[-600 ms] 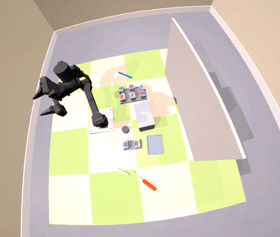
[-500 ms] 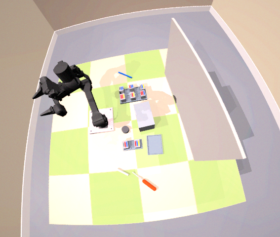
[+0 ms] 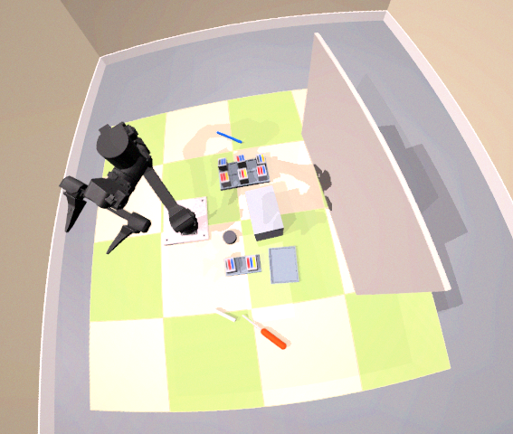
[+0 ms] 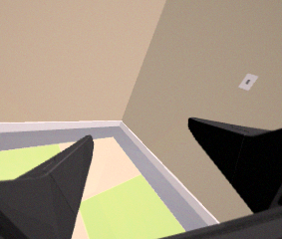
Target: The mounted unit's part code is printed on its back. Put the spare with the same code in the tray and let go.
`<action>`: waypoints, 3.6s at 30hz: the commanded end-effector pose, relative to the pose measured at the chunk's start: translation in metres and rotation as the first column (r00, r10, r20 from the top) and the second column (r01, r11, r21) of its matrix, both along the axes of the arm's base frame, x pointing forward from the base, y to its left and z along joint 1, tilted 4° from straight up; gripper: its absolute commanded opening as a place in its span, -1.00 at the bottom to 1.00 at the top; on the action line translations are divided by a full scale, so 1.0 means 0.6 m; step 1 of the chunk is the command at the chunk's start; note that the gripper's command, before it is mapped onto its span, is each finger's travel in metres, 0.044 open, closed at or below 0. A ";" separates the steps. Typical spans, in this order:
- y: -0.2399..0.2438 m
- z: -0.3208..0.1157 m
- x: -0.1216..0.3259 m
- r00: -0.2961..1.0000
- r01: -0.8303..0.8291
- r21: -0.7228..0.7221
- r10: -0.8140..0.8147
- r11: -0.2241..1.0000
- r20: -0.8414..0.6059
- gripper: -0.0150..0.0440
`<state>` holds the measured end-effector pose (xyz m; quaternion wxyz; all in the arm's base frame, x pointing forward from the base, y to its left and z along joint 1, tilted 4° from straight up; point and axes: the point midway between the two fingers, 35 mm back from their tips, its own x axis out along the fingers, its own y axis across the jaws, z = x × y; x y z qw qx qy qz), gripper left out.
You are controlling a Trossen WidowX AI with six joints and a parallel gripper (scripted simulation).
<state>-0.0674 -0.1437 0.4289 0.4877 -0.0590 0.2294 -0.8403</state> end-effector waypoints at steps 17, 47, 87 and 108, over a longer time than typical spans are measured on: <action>-0.030 -0.131 0.518 0.429 -0.765 0.603 0.877 0.226 0.216 1.00; 0.258 -0.290 0.704 0.113 -0.439 0.758 0.807 -0.482 0.579 1.00; 0.532 -0.484 0.354 -0.866 0.389 0.865 0.196 -0.316 0.461 0.53; 0.539 -0.530 0.361 -0.866 0.389 0.865 0.196 -0.316 0.461 0.53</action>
